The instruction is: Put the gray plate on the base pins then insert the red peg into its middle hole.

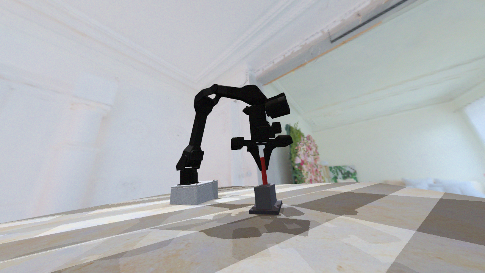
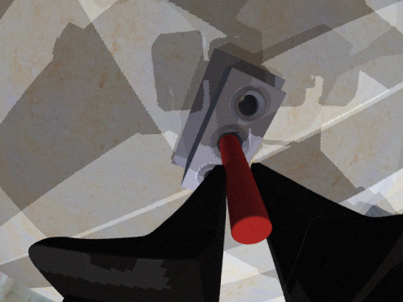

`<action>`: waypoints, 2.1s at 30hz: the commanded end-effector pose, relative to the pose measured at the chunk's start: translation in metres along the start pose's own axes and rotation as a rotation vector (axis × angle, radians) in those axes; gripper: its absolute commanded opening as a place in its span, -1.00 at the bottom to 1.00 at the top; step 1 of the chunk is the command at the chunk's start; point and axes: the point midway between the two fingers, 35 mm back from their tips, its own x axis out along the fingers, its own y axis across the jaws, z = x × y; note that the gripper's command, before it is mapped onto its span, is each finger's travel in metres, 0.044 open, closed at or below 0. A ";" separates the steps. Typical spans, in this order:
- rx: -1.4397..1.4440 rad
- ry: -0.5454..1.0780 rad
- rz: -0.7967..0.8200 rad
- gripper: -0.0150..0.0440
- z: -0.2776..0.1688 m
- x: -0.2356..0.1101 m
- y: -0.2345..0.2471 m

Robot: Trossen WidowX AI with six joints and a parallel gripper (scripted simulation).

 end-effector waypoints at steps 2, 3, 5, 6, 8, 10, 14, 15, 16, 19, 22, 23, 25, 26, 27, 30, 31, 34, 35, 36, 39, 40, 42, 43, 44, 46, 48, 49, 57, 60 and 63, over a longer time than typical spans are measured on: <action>0.000 -0.001 0.001 -0.49 0.000 0.000 0.000; 0.000 -0.001 0.001 -0.49 0.000 0.001 0.000; 0.000 -0.001 0.001 -0.49 -0.001 0.001 -0.001; 0.000 -0.001 0.001 -0.49 -0.001 0.001 -0.001; 0.000 -0.001 0.001 -0.49 -0.001 0.001 -0.001; 0.000 -0.001 0.001 -0.49 -0.001 0.001 -0.001; 0.000 -0.001 0.001 -0.49 -0.001 0.001 -0.001; 0.000 -0.001 0.001 -0.49 -0.001 0.001 -0.001; 0.000 -0.001 0.001 -0.49 -0.001 0.001 -0.002; 0.000 -0.001 0.001 -0.49 0.000 0.001 -0.002; 0.000 -0.001 0.001 -0.49 0.000 0.001 -0.002; 0.000 -0.001 0.001 -0.49 -0.001 0.001 -0.002; 0.000 -0.001 0.001 -0.49 -0.001 0.001 -0.002; 0.000 -0.001 0.001 -0.49 -0.001 0.002 -0.002; 0.000 -0.001 0.001 -0.49 -0.001 0.002 -0.002; 0.000 -0.001 0.001 -0.49 -0.001 0.002 -0.002; 0.000 -0.001 0.001 -0.49 0.000 0.002 -0.002; 0.000 -0.001 0.001 -0.49 0.000 0.002 -0.001; 0.000 -0.001 0.001 -0.49 0.000 0.002 -0.001; 0.000 -0.001 0.001 -0.49 0.000 0.002 -0.001; 0.000 -0.001 0.001 -0.49 0.000 0.003 -0.001; 0.000 -0.001 0.001 -0.49 0.000 0.003 -0.001; 0.000 -0.001 0.001 -0.49 0.001 0.003 -0.001; 0.002 0.000 0.000 -0.49 0.000 0.002 -0.001; 0.002 0.000 0.000 -0.49 0.000 0.002 -0.001; 0.002 0.000 0.000 -0.49 0.000 0.002 -0.001; 0.002 0.000 0.000 -0.49 0.000 0.002 -0.001; 0.002 0.000 0.000 -0.49 0.000 0.002 -0.001; 0.002 0.000 0.000 0.02 0.000 0.002 -0.001; 0.002 0.000 0.000 0.02 0.000 0.002 -0.001; 0.002 0.000 0.000 0.02 0.000 0.002 -0.001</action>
